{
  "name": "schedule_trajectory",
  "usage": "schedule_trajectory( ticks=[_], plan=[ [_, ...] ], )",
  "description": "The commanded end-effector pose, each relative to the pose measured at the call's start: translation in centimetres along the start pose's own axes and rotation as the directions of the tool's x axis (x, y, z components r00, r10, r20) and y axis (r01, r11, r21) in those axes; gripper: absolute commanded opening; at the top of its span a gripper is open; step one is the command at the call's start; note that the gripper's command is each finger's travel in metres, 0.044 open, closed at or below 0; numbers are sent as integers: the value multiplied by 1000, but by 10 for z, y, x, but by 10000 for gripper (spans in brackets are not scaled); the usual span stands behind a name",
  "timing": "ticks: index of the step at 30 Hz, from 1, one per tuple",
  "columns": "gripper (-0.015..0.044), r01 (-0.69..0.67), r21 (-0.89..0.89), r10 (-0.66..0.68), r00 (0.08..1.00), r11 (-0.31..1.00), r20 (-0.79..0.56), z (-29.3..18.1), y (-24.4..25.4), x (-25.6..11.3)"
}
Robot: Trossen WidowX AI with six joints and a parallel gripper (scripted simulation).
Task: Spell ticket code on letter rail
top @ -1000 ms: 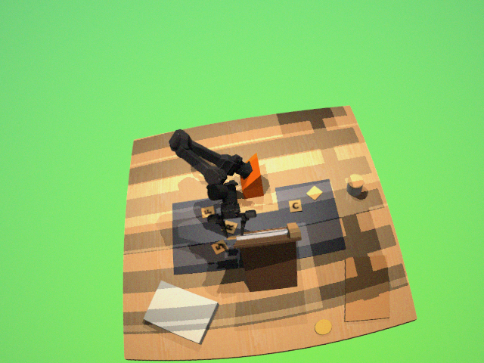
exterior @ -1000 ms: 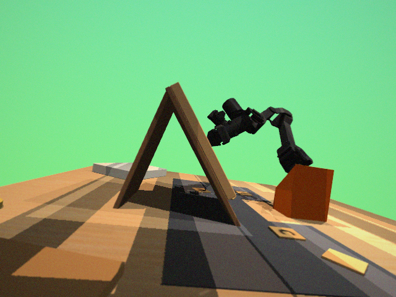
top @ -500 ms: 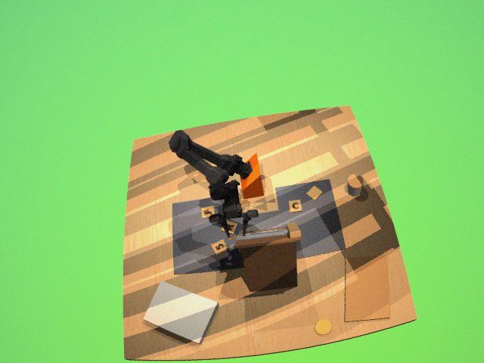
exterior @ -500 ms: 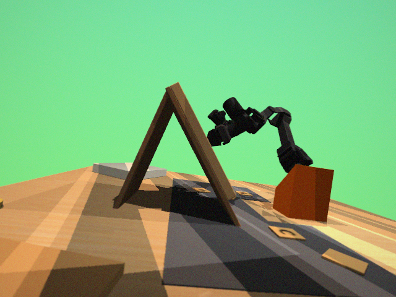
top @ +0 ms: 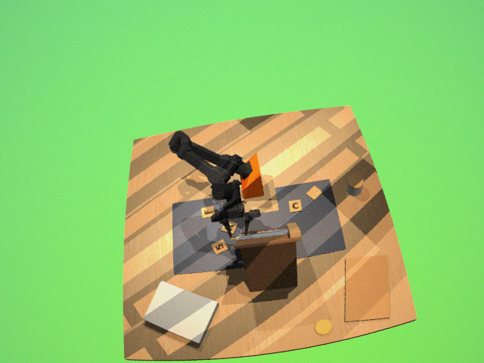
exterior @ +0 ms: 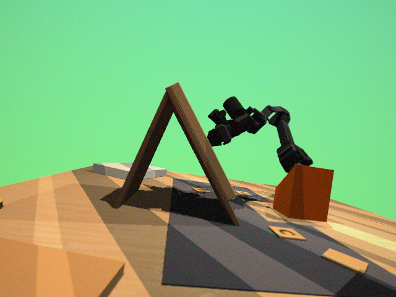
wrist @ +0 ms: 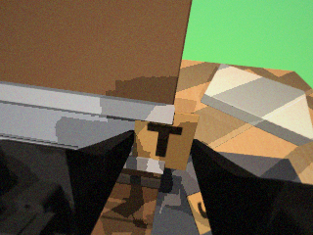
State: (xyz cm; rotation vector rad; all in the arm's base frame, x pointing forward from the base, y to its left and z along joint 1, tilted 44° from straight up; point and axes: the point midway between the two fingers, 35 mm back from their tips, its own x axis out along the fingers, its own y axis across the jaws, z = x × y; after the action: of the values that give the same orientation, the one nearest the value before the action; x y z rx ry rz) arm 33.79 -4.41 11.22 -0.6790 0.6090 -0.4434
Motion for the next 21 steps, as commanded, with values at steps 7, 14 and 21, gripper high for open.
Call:
schedule_trajectory(
  ticks=[7,14,21],
  plan=[
    [0,2,2,-2,1000,1000,-4,-2,6,0],
    [0,2,2,-2,1000,1000,-4,-2,9,0],
    [0,2,2,-2,1000,1000,-4,-2,12,0]
  ],
)
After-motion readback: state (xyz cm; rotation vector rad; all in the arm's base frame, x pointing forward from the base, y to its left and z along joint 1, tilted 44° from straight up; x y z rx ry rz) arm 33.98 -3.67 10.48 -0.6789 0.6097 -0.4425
